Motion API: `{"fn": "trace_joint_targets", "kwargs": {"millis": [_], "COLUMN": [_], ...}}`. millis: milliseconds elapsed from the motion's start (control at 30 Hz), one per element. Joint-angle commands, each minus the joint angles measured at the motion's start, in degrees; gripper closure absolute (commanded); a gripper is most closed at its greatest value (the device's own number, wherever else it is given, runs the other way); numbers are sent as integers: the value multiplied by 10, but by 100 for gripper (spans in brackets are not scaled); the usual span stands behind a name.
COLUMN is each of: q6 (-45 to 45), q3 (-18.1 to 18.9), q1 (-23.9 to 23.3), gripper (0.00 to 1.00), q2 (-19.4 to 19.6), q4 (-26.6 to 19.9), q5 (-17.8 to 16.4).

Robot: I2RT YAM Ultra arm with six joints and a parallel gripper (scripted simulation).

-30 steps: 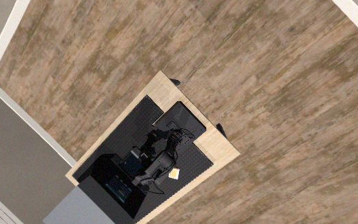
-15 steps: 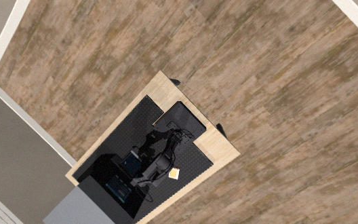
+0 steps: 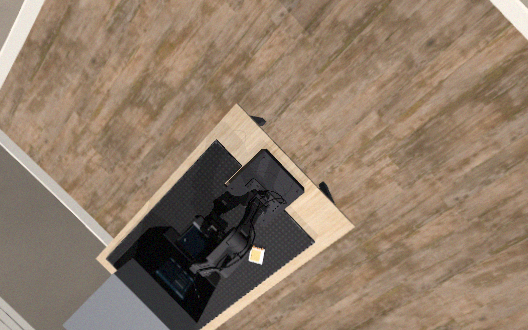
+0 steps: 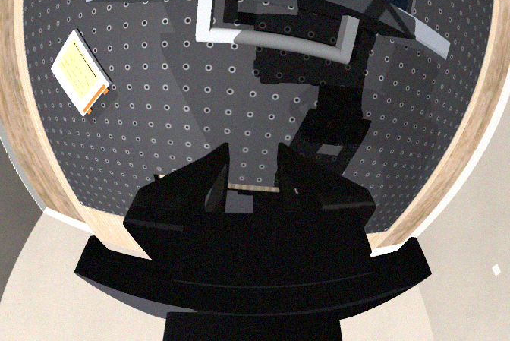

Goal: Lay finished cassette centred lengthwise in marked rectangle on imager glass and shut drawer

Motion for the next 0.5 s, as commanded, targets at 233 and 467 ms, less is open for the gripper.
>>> {"fn": "trace_joint_targets", "kwargs": {"millis": [233, 467], "q6": [67, 26], "q3": [14, 25], "q1": [-4, 41], "gripper": [65, 65], "q2": [-2, 12], "q4": [-13, -2], "q5": [-5, -11]}}
